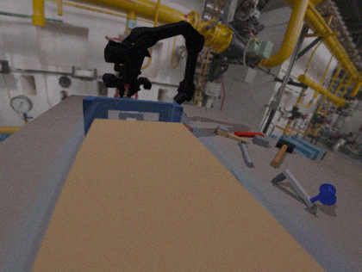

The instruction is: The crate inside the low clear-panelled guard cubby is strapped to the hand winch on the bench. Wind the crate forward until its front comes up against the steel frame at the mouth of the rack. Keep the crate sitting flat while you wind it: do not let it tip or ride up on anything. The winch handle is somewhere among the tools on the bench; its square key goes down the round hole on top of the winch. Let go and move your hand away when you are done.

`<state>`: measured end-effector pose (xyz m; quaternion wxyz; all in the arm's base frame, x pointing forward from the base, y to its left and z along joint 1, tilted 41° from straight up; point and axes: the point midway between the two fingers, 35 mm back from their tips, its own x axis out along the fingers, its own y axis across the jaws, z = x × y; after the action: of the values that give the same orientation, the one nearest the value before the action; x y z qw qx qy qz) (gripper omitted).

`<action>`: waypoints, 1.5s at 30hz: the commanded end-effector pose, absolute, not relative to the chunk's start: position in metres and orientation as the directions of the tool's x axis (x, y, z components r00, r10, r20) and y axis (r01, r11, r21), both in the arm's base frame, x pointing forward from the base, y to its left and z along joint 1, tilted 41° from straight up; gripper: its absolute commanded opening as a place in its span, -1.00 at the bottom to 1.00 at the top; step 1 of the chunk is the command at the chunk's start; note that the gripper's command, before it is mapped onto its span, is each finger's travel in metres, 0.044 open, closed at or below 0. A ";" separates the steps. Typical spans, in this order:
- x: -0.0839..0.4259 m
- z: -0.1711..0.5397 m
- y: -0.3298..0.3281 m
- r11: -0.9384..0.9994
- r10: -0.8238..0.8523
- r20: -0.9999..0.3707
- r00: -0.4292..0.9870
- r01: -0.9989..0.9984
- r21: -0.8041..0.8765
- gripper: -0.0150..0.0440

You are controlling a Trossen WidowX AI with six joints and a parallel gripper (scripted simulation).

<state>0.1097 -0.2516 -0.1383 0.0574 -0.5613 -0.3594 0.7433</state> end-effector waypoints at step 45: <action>0.110 -0.144 -0.247 -0.737 0.490 -0.793 -0.362 0.313 -0.598 -0.49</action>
<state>0.1099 -0.2474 -0.1434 0.0574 -0.5613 -0.3594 0.7432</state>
